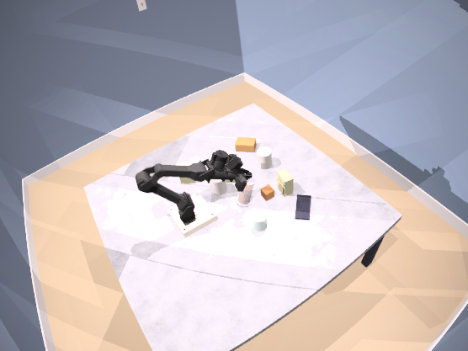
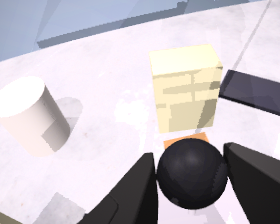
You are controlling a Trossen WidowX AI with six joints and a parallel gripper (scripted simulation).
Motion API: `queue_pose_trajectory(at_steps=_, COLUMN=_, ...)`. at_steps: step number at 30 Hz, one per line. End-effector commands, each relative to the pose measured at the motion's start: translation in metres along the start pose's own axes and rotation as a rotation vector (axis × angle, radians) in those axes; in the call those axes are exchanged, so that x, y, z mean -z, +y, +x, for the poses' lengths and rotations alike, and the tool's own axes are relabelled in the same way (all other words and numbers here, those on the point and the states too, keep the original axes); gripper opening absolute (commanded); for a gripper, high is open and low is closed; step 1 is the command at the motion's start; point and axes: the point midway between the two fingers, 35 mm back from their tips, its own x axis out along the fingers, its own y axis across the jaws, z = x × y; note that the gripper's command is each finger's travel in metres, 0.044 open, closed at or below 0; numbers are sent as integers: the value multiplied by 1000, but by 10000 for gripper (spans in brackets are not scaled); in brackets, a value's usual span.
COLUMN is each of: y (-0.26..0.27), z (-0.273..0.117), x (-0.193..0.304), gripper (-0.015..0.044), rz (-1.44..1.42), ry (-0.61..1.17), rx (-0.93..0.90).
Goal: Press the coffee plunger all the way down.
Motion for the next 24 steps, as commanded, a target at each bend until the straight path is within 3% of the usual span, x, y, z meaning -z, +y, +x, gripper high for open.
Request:
queue_pose_trajectory(at_steps=1, y=0, z=0, x=1, gripper=202, rz=0, ry=3, rx=0)
queue_pose_trajectory(at_steps=10, y=0, z=0, x=1, gripper=438, rz=0, ry=3, rx=0)
queue_pose_trajectory(at_steps=15, y=0, z=-6, x=-4, gripper=440, rz=0, ry=5, rx=0)
queue_pose_trajectory(at_steps=22, y=-2, z=-75, x=-43, gripper=440, rz=3, ry=25, rx=4)
queue_pose_trajectory(at_steps=24, y=-2, z=-78, x=-43, gripper=440, rz=3, ry=25, rx=4)
